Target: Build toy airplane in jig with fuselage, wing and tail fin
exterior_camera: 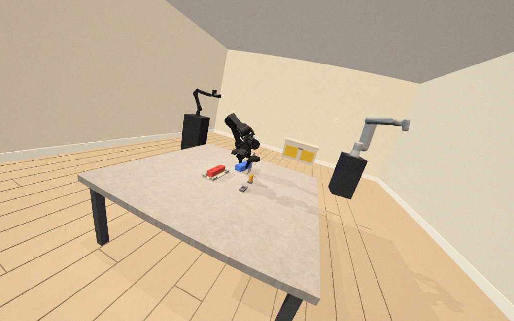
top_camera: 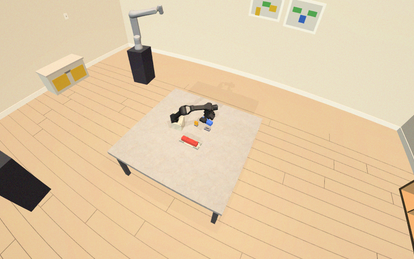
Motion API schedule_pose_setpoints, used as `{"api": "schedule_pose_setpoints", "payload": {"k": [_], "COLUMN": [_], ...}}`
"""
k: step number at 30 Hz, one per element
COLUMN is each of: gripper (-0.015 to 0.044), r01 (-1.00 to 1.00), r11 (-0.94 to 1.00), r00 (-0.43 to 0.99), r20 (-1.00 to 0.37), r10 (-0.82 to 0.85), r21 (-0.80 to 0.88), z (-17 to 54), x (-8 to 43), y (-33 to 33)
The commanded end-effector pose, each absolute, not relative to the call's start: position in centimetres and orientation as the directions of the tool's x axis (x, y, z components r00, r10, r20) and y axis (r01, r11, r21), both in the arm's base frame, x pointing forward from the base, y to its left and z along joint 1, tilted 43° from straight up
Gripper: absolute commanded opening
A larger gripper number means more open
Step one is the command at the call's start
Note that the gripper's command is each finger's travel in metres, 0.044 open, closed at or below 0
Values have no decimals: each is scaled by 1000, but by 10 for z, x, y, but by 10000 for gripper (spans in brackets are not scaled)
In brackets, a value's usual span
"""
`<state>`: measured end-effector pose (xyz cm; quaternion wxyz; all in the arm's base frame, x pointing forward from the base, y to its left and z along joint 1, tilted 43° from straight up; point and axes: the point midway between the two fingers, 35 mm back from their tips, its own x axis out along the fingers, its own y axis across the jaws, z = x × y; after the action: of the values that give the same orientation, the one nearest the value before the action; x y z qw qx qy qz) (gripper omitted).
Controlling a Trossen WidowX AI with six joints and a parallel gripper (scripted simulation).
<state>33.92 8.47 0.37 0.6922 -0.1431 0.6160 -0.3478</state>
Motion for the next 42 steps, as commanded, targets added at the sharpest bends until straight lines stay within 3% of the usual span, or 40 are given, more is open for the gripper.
{"api": "schedule_pose_setpoints", "payload": {"k": [1, 42], "gripper": [0, 0], "r01": [367, 868], "r11": [700, 381], "r00": [-2, 0], "r20": [-753, -769], "r10": [-658, -640], "r21": [-613, -318], "z": [11, 79], "x": [338, 291], "y": [74, -26]}}
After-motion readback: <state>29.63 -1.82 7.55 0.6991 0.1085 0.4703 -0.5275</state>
